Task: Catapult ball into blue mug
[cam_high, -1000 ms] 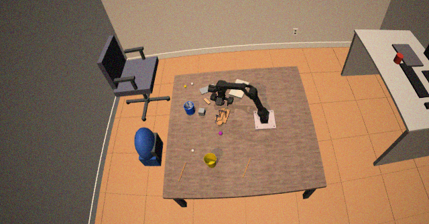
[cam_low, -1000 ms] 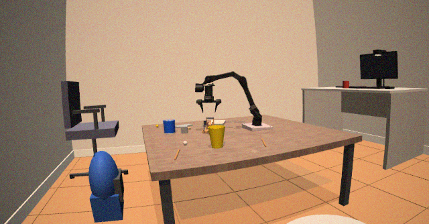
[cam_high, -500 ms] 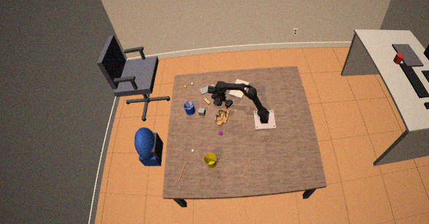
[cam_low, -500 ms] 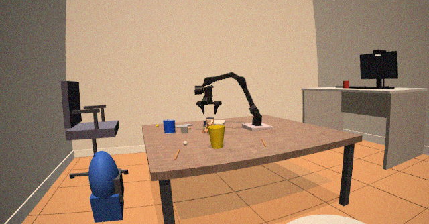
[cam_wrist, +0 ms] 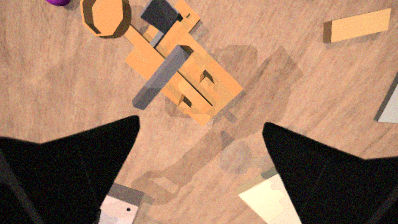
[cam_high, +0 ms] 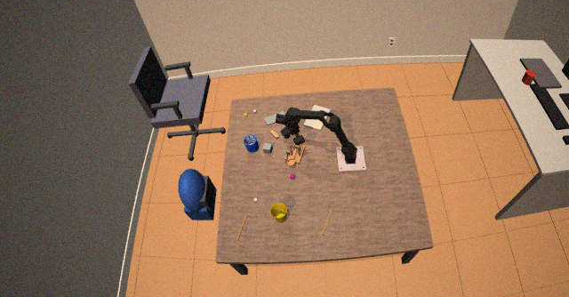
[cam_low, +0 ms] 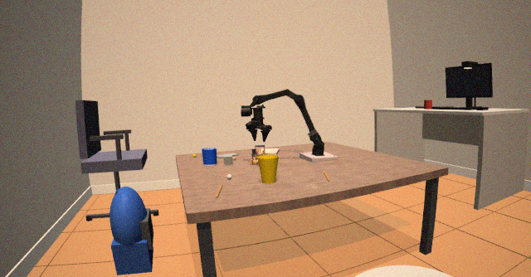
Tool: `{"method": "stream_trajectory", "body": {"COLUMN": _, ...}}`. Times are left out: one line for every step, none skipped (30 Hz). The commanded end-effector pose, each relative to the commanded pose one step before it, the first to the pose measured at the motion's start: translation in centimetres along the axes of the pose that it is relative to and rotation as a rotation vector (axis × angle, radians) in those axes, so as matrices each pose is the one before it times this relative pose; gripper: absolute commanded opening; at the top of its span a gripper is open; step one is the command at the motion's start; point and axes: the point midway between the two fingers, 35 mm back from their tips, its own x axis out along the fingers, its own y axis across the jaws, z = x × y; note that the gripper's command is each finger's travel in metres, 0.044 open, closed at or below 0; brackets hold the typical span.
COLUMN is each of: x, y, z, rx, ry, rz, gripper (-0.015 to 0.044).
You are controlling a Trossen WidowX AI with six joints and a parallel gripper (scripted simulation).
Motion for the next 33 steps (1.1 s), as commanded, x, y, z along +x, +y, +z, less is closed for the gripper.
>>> {"method": "stream_trajectory", "body": {"x": -0.034, "y": -0.012, "z": -0.037, "rx": 0.1165, "ry": -0.0006, "rz": -0.00113, "gripper": 0.044}}
{"method": "stream_trajectory", "body": {"x": -0.006, "y": 0.001, "z": -0.005, "rx": 0.0345, "ry": -0.00008, "rz": -0.00007, "gripper": 0.044}}
{"method": "stream_trajectory", "body": {"x": -0.006, "y": 0.001, "z": -0.005, "rx": 0.0345, "ry": -0.00008, "rz": -0.00006, "gripper": 0.044}}
{"method": "stream_trajectory", "body": {"x": -0.006, "y": 0.001, "z": -0.005, "rx": 0.0345, "ry": -0.00008, "rz": -0.00006, "gripper": 0.044}}
{"method": "stream_trajectory", "body": {"x": -0.006, "y": 0.001, "z": -0.005, "rx": 0.0345, "ry": -0.00008, "rz": -0.00006, "gripper": 0.044}}
{"method": "stream_trajectory", "body": {"x": -0.006, "y": 0.001, "z": -0.005, "rx": 0.0345, "ry": -0.00008, "rz": -0.00006, "gripper": 0.044}}
{"method": "stream_trajectory", "body": {"x": -0.006, "y": 0.001, "z": -0.005, "rx": 0.0345, "ry": -0.00008, "rz": -0.00005, "gripper": 0.044}}
{"method": "stream_trajectory", "body": {"x": -0.006, "y": 0.0, "z": -0.005, "rx": 0.0345, "ry": -0.00009, "rz": -0.00005, "gripper": 0.044}}
{"method": "stream_trajectory", "body": {"x": -0.006, "y": 0.0, "z": -0.005, "rx": 0.0345, "ry": -0.00009, "rz": -0.00005, "gripper": 0.044}}
{"method": "stream_trajectory", "body": {"x": -0.006, "y": 0.0, "z": -0.005, "rx": 0.0345, "ry": -0.00009, "rz": -0.00004, "gripper": 0.044}}
{"method": "stream_trajectory", "body": {"x": -0.006, "y": 0.0, "z": -0.005, "rx": 0.0345, "ry": -0.00009, "rz": -0.00004, "gripper": 0.044}}
{"method": "stream_trajectory", "body": {"x": -0.006, "y": 0.0, "z": -0.005, "rx": 0.0345, "ry": -0.00009, "rz": -0.00004, "gripper": 0.044}}
{"method": "stream_trajectory", "body": {"x": -0.006, "y": 0.0, "z": -0.005, "rx": 0.0345, "ry": -0.00009, "rz": -0.00003, "gripper": 0.044}}
{"method": "stream_trajectory", "body": {"x": -0.006, "y": -0.001, "z": -0.005, "rx": 0.0345, "ry": -0.00009, "rz": -0.00003, "gripper": 0.044}}
{"method": "stream_trajectory", "body": {"x": -0.006, "y": -0.001, "z": -0.005, "rx": 0.0345, "ry": -0.00009, "rz": -0.00003, "gripper": 0.044}}
{"method": "stream_trajectory", "body": {"x": -0.006, "y": -0.001, "z": -0.005, "rx": 0.0345, "ry": -0.00009, "rz": -0.00002, "gripper": 0.044}}
{"method": "stream_trajectory", "body": {"x": -0.006, "y": -0.001, "z": -0.005, "rx": 0.0345, "ry": -0.00009, "rz": -0.00002, "gripper": 0.044}}
{"method": "stream_trajectory", "body": {"x": -0.006, "y": -0.001, "z": -0.005, "rx": 0.0345, "ry": -0.00009, "rz": -0.00002, "gripper": 0.044}}
{"method": "stream_trajectory", "body": {"x": -0.006, "y": -0.001, "z": -0.005, "rx": 0.0345, "ry": -0.0001, "rz": -0.00001, "gripper": 0.044}}
{"method": "stream_trajectory", "body": {"x": -0.006, "y": -0.002, "z": -0.005, "rx": 0.0345, "ry": -0.0001, "rz": -0.00001, "gripper": 0.044}}
{"method": "stream_trajectory", "body": {"x": -0.006, "y": -0.002, "z": -0.005, "rx": 0.0345, "ry": -0.0001, "rz": -0.00001, "gripper": 0.044}}
{"method": "stream_trajectory", "body": {"x": -0.006, "y": -0.002, "z": -0.005, "rx": 0.0345, "ry": -0.0001, "rz": -0.00001, "gripper": 0.044}}
{"method": "stream_trajectory", "body": {"x": -0.006, "y": -0.002, "z": -0.004, "rx": 0.0345, "ry": -0.0001, "rz": 0.0, "gripper": 0.044}}
{"method": "stream_trajectory", "body": {"x": -0.006, "y": -0.002, "z": -0.004, "rx": 0.0345, "ry": -0.00009, "rz": 0.0, "gripper": 0.044}}
{"method": "stream_trajectory", "body": {"x": -0.006, "y": -0.002, "z": -0.004, "rx": 0.0345, "ry": -0.00009, "rz": 0.0, "gripper": 0.044}}
{"method": "stream_trajectory", "body": {"x": -0.006, "y": -0.003, "z": -0.004, "rx": 0.0345, "ry": -0.00009, "rz": 0.00001, "gripper": 0.044}}
{"method": "stream_trajectory", "body": {"x": -0.006, "y": -0.003, "z": -0.004, "rx": 0.0345, "ry": -0.00009, "rz": 0.00001, "gripper": 0.044}}
{"method": "stream_trajectory", "body": {"x": -0.006, "y": -0.003, "z": -0.004, "rx": 0.0345, "ry": -0.00009, "rz": 0.00001, "gripper": 0.044}}
{"method": "stream_trajectory", "body": {"x": -0.006, "y": -0.003, "z": -0.004, "rx": 0.0345, "ry": -0.00009, "rz": 0.00002, "gripper": 0.044}}
{"method": "stream_trajectory", "body": {"x": -0.006, "y": -0.003, "z": -0.004, "rx": 0.0345, "ry": -0.00009, "rz": 0.00002, "gripper": 0.044}}
{"method": "stream_trajectory", "body": {"x": -0.006, "y": -0.003, "z": -0.004, "rx": 0.0345, "ry": -0.00009, "rz": 0.00002, "gripper": 0.044}}
{"method": "stream_trajectory", "body": {"x": -0.006, "y": -0.003, "z": -0.004, "rx": 0.0345, "ry": -0.00009, "rz": 0.00003, "gripper": 0.044}}
{"method": "stream_trajectory", "body": {"x": -0.006, "y": -0.004, "z": -0.003, "rx": 0.0345, "ry": -0.00009, "rz": 0.00003, "gripper": 0.044}}
